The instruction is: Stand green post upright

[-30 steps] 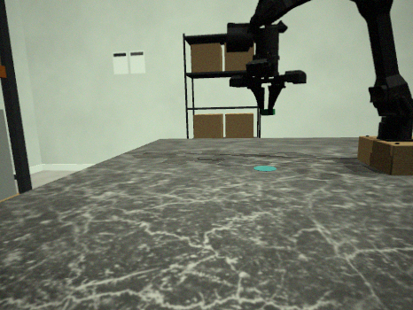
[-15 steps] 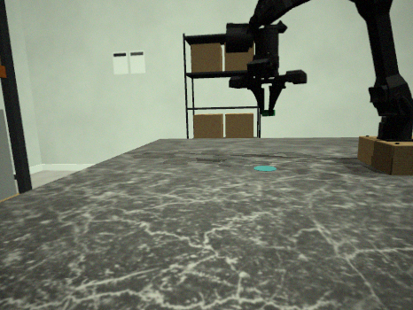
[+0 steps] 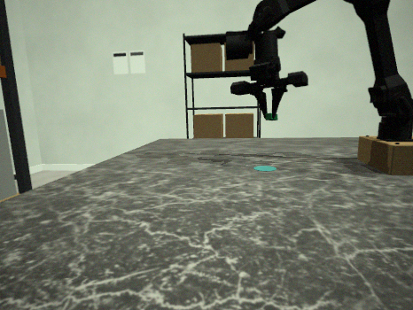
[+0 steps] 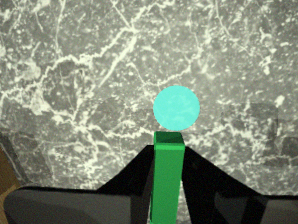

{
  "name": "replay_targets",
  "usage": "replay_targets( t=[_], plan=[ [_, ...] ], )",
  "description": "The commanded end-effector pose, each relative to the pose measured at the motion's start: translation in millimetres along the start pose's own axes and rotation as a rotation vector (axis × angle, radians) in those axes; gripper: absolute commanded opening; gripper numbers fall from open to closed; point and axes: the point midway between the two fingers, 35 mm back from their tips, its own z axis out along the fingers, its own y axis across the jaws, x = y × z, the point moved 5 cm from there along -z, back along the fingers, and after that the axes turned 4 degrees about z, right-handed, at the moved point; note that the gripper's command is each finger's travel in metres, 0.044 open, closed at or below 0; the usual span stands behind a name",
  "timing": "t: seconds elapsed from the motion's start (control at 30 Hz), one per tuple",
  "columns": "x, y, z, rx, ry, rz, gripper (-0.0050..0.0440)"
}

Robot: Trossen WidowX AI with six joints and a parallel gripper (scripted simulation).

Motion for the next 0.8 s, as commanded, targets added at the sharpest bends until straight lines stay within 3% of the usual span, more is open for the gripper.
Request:
replay_targets(
  t=[0.0,0.77],
  plan=[
    [3,0,2,-0.023,-0.020,-0.010,0.0023],
    [11,3,15,-0.138,-0.139,-0.063,0.0023]
  ],
)
